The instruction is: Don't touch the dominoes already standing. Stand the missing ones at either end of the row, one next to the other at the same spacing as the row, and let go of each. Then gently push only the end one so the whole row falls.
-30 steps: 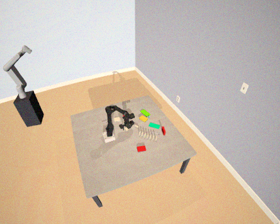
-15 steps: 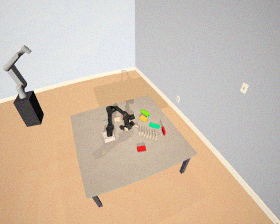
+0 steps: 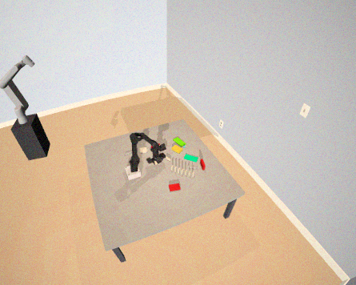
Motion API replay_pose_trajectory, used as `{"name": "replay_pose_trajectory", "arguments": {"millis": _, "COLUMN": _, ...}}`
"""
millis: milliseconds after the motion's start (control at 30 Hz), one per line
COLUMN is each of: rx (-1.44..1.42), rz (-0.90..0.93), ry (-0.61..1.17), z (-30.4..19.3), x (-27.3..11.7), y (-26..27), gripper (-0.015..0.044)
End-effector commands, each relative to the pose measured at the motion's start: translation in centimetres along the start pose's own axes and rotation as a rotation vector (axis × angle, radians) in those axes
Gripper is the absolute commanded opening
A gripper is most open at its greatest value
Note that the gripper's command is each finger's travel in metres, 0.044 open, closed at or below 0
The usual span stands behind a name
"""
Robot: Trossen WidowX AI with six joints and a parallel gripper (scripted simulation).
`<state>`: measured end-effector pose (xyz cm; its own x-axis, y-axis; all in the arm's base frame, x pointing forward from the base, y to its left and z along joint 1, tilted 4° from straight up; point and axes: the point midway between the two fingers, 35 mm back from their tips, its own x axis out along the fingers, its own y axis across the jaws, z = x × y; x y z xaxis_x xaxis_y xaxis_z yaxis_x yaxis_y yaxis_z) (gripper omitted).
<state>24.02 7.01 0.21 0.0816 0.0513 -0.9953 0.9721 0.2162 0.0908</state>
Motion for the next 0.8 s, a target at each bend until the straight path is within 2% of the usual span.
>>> {"name": "replay_pose_trajectory", "arguments": {"millis": 0, "rx": -0.003, "rz": -0.003, "ry": -0.004, "z": 0.1, "x": 0.1, "y": -0.1, "gripper": 0.0107}}
{"name": "replay_pose_trajectory", "arguments": {"millis": 367, "rx": -0.003, "rz": -0.003, "ry": -0.005, "z": 0.1, "x": -0.7, "y": -0.1, "gripper": 0.0107}}
{"name": "replay_pose_trajectory", "arguments": {"millis": 767, "rx": -0.003, "rz": -0.002, "ry": -0.005, "z": 0.5, "x": -15.2, "y": 0.1, "gripper": 0.0107}}
